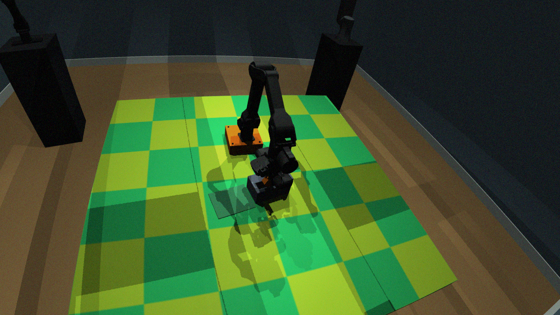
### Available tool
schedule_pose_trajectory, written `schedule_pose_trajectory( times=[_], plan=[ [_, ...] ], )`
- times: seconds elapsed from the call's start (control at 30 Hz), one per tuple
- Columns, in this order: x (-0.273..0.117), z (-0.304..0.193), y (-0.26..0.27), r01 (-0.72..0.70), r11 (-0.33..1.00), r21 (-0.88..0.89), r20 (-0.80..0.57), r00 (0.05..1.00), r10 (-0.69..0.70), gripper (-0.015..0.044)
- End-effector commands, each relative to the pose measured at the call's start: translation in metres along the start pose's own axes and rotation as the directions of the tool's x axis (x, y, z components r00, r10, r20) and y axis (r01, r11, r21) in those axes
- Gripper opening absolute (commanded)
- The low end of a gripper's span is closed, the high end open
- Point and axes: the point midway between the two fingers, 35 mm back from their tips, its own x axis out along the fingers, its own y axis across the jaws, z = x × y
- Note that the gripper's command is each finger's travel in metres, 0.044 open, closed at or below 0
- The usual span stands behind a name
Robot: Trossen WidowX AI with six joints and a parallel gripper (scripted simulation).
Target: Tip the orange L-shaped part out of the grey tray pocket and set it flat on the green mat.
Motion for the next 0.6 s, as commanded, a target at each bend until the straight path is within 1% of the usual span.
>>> schedule_pose_trajectory(
  times=[0.0, 0.57],
  plan=[
    [-0.002, 0.000, 0.000, -0.001, 1.000, 0.000, 0.001, 1.000, 0.001, 0.0000],
    [-0.027, 0.001, 0.000, 0.006, 1.000, 0.004, 0.004, 1.000, -0.006, 0.0000]
  ],
)
